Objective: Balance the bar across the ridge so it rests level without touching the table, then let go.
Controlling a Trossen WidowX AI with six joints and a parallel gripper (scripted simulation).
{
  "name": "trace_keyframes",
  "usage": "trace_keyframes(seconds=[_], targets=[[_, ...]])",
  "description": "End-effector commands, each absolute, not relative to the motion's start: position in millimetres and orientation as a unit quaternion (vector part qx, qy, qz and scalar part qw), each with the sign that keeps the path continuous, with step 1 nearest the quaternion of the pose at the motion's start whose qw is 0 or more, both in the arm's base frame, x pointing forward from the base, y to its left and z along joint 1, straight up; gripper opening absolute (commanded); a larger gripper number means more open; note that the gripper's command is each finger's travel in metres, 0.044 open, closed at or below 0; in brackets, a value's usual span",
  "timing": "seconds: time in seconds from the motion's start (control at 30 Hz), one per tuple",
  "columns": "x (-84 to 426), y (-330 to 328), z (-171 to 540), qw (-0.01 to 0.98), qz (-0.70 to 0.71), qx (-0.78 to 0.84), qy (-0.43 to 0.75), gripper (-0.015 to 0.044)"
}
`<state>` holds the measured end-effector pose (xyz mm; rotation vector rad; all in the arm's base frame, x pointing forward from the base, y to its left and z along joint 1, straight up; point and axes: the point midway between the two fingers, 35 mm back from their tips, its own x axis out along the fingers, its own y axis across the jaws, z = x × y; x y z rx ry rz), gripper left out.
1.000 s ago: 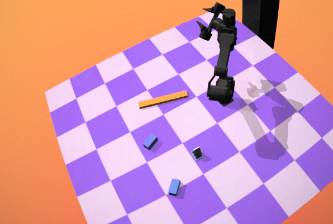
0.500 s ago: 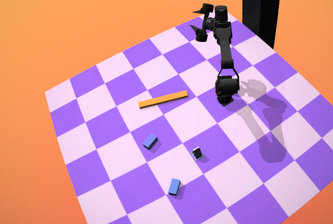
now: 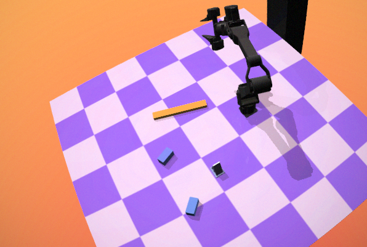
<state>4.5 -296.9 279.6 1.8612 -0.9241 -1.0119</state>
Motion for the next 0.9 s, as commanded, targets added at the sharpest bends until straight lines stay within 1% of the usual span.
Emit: trace_keyframes(seconds=[0.0,0.5,0.87], targets=[[18.0,-302.2,270.5,0.424,-0.422,0.734,-0.321,0.0315],[69.4,-307.0,240.7,0.499,-0.464,0.713,-0.163,0.0315],[107.4,-300.1,216.2,0.560,-0.480,0.675,-0.025,0.0315]])
